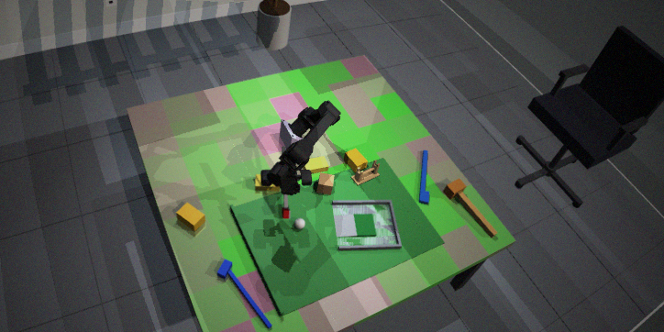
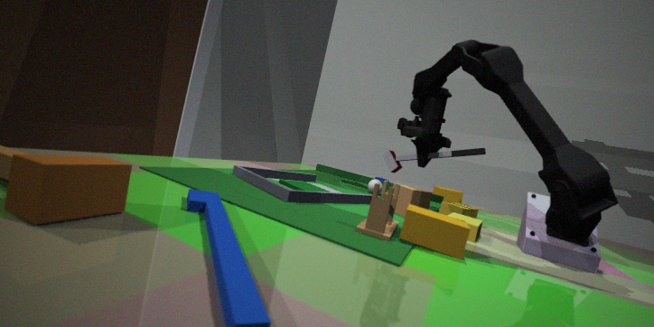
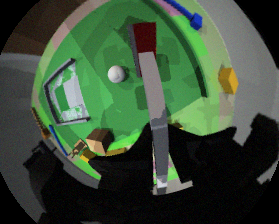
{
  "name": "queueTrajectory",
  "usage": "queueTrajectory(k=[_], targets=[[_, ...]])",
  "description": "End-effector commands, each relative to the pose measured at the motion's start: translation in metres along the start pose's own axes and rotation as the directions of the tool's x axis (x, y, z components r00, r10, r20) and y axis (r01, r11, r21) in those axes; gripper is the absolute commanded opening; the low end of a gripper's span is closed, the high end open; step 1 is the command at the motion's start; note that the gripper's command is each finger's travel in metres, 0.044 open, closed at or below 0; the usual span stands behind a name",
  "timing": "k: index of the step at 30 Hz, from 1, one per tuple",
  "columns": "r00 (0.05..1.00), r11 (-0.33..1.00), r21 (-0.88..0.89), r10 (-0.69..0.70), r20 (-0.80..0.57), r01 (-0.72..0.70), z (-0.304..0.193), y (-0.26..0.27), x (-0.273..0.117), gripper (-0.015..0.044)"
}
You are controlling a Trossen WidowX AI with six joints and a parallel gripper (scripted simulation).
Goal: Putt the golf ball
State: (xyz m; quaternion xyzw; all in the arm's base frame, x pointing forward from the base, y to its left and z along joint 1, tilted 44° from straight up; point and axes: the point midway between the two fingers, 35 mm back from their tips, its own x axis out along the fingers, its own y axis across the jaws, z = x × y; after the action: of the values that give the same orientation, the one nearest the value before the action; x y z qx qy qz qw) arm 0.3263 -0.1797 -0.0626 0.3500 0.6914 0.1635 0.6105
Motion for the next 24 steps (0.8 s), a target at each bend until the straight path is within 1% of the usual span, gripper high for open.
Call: queueTrajectory(k=[1,11,24], targets=[[1.000,1.000,0.012,-0.005,0.000,0.005,0.002,-0.003,0.001,0.0000],[1.000,1.000,0.011,-0.004,0.000,0.004,0.002,-0.003,0.037,0.0000],[1.000,1.000,0.011,-0.003,0.000,0.003,0.002,-0.003,0.051,0.0000]])
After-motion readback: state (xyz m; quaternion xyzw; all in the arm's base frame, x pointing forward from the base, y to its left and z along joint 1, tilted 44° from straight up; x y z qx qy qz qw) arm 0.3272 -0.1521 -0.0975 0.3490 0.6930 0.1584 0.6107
